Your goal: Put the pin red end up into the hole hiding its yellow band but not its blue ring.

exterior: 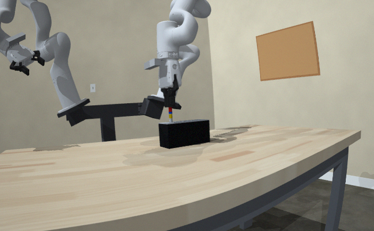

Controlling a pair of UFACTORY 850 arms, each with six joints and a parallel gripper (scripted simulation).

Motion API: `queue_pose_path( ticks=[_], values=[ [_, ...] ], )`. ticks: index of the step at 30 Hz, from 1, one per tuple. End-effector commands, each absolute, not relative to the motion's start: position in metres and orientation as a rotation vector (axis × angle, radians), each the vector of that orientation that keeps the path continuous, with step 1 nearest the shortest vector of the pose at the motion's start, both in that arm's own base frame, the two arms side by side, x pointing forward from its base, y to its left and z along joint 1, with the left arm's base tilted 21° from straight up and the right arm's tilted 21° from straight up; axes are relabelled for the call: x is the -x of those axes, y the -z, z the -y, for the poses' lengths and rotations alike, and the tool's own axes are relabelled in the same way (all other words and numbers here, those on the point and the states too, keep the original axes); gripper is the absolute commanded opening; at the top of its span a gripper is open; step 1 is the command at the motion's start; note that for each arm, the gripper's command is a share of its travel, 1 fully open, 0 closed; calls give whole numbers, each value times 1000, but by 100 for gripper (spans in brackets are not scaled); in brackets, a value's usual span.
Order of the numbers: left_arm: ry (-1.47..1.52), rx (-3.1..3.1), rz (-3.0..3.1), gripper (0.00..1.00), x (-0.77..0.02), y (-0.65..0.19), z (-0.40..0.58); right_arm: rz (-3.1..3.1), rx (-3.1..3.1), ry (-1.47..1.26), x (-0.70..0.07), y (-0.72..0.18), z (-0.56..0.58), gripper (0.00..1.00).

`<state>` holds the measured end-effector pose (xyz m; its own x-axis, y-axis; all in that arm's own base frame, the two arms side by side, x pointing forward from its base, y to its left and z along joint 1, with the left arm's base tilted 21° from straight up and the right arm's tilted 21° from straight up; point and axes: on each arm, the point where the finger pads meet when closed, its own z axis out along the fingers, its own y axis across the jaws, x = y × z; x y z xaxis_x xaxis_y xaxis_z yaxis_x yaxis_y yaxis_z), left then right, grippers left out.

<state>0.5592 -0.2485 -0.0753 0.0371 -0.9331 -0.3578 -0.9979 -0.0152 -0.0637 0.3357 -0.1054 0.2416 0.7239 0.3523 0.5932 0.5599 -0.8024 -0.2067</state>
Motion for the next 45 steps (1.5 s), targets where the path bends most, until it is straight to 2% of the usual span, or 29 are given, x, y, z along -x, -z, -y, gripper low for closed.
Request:
queue_pose_path(
  ticks=[1, 45],
  values=[
    [-307, 2023, -1969, 0, -560, 74, 249, 707, 2555, 772, -336, -242, 106, 100],
    [-307, 2023, -1969, 0, -562, 82, 247, 707, 2555, 772, -336, -242, 106, 100]
  ],
)
